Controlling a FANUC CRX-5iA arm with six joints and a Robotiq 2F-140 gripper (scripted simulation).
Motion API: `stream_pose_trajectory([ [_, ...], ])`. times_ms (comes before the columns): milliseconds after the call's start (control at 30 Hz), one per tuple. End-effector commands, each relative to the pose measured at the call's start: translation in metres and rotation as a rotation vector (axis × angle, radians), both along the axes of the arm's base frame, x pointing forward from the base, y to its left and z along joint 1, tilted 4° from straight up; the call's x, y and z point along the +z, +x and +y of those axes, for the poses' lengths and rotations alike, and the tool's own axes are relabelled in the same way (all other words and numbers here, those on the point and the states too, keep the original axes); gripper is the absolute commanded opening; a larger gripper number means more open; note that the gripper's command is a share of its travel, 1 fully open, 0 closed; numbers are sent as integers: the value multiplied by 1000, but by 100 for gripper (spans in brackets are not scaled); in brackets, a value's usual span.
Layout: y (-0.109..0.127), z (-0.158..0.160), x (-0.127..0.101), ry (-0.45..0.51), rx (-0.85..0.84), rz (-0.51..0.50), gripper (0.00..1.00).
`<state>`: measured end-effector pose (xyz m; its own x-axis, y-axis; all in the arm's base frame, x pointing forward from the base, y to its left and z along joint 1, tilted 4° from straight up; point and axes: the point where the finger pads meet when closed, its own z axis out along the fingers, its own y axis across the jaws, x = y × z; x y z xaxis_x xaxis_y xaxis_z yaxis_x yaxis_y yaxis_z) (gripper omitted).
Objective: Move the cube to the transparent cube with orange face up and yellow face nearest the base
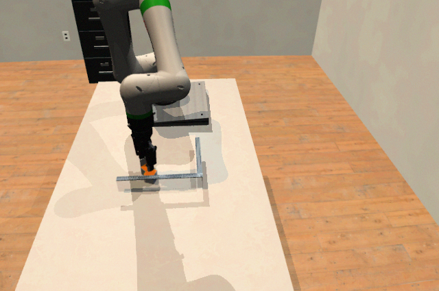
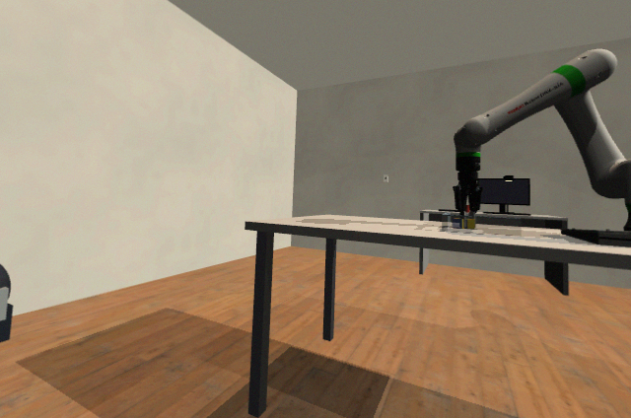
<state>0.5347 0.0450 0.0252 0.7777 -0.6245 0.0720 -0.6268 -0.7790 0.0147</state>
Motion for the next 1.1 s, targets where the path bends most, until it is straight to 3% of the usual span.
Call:
stream_pose_trajectory([
  [0, 0, 0, 0, 0, 0, 0, 0],
  [300, 0, 0, 6, 0, 0, 0, 0],
  [533, -1, 1, 21, 0, 0, 0, 0],
  [867, -3, 3, 61, 0, 0, 0, 0],
  [1067, -3, 4, 70, 0, 0, 0, 0],
])
